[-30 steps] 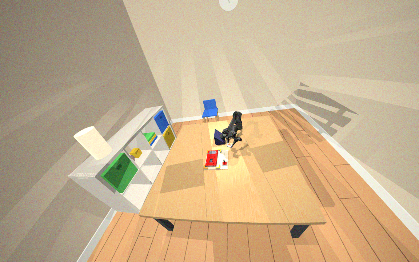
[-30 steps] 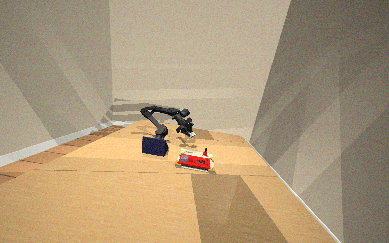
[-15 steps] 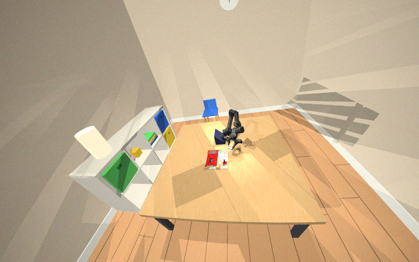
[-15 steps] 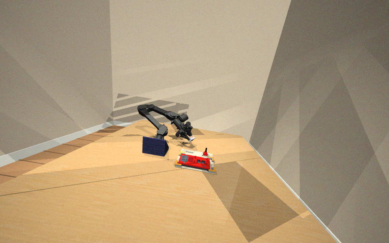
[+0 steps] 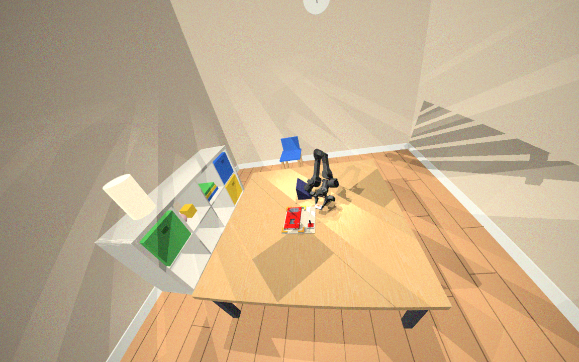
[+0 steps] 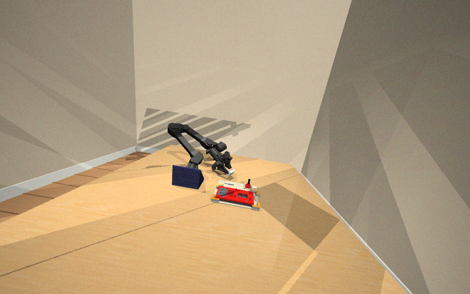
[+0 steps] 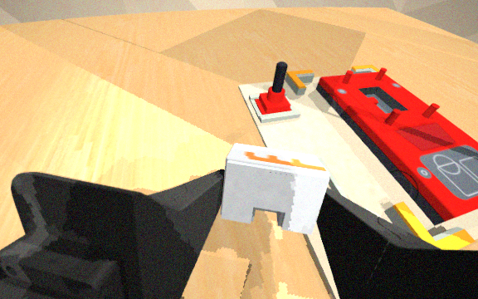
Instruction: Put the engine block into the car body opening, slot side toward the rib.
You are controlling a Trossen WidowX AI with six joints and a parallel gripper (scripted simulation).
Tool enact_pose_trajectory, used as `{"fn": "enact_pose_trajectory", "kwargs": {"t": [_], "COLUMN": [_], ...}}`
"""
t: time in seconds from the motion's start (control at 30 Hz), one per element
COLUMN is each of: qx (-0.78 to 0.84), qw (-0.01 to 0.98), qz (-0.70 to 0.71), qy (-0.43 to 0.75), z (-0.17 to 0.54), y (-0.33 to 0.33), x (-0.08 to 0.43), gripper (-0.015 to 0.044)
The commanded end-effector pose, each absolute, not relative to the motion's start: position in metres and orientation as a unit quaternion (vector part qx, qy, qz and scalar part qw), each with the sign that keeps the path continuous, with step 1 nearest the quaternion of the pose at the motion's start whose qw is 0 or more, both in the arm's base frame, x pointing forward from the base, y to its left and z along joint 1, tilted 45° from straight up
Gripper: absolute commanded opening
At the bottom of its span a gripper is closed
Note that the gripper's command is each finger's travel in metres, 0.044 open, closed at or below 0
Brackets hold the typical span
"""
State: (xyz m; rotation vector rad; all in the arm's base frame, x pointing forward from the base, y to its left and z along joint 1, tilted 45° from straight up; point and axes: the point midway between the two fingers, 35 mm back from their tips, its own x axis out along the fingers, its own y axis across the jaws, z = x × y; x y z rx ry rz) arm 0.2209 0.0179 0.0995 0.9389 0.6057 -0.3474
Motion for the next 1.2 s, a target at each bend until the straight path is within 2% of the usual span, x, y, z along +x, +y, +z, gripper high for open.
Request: {"fn": "enact_pose_trajectory", "kwargs": {"t": [0.0,1.17], "qx": [0.444,0.444], "qw": [0.833,0.833], "qz": [-0.166,-0.166], "qy": [0.285,0.285], "z": [0.092,0.071], "y": [0.024,0.044], "x": [0.222,0.229], "gripper": [0.0000,0.0000]}}
